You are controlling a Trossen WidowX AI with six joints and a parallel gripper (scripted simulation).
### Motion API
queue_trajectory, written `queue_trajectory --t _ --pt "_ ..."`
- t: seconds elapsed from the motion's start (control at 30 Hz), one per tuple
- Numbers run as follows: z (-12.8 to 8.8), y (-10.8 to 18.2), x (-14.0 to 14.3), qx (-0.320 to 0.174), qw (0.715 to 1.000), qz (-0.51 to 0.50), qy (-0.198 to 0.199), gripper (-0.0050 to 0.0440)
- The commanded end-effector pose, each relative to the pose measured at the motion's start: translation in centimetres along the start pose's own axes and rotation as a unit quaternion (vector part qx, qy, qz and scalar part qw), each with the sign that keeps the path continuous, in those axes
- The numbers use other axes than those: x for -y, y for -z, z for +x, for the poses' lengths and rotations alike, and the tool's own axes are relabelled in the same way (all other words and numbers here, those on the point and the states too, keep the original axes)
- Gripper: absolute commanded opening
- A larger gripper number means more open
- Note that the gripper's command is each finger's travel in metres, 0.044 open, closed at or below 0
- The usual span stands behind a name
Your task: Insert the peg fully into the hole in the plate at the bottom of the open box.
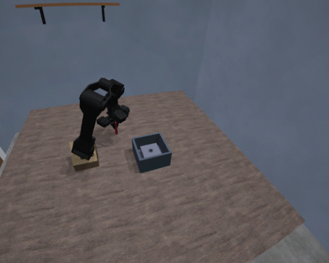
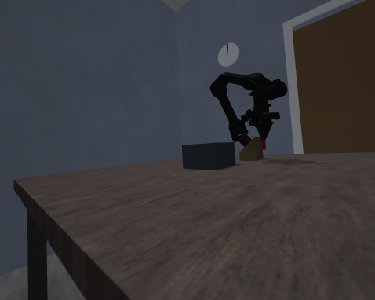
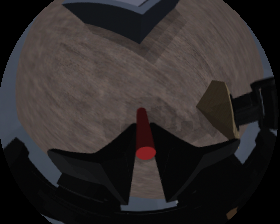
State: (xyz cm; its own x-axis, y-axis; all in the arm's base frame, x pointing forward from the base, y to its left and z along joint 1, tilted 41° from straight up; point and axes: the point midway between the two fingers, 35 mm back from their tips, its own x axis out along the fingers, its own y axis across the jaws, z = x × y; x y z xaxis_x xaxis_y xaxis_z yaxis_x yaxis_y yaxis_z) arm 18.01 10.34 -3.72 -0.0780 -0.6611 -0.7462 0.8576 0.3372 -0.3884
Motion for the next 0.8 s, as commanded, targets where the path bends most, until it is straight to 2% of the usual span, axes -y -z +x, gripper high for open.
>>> queue_trajectory --t 0.0,0.07,0.1,0.23,0.77 --pt "-1.4 0.0 -0.2 -0.004 1.0 0.005 -0.005 0.0" --pt "-2.1 0.0 -0.2 -0.004 1.0 0.005 -0.005 0.0" --pt "-1.0 -0.1 0.0 0.0 1.0 0.0 0.0 0.0" --pt "-1.2 -0.4 -0.1 0.0 1.0 0.0 -0.001 0.0" --pt "-3.2 -4.9 -0.9 -0.004 1.0 0.001 -0.004 0.0"
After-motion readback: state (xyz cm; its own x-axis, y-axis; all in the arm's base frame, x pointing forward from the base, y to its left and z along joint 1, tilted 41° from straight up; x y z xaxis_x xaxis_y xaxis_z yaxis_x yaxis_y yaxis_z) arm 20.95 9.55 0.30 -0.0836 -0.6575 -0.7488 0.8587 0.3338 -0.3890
